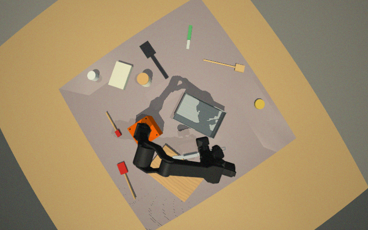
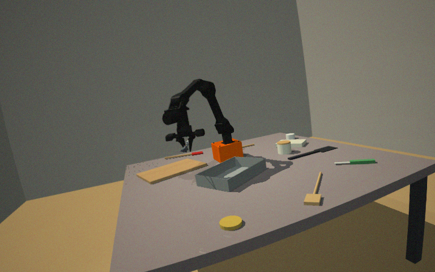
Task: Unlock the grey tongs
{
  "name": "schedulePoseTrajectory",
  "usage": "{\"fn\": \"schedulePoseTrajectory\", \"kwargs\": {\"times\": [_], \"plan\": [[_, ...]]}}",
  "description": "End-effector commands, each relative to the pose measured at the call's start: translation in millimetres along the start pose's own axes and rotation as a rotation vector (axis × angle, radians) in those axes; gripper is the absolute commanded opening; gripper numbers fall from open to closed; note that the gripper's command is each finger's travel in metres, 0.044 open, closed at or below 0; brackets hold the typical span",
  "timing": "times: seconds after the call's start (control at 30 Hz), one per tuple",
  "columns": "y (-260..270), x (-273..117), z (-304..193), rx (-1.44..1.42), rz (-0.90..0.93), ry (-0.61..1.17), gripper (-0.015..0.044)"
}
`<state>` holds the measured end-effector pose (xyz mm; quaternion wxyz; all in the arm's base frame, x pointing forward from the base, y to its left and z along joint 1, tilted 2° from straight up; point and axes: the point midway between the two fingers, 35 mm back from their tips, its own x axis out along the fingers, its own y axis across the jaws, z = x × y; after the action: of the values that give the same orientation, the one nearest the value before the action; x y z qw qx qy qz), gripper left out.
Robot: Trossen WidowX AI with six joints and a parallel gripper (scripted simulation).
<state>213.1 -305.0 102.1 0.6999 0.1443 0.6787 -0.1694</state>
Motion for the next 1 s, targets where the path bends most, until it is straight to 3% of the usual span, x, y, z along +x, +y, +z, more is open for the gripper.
{"fn": "schedulePoseTrajectory", "kwargs": {"times": [0.0, 0.3, 0.97], "plan": [[-10, -11, -4, 0.040, -0.008, -0.022, -0.0150], [-23, -11, -13, 0.087, -0.009, -0.022, -0.0150], [-112, -10, -102, 0.479, -0.012, -0.014, -0.0150]]}}
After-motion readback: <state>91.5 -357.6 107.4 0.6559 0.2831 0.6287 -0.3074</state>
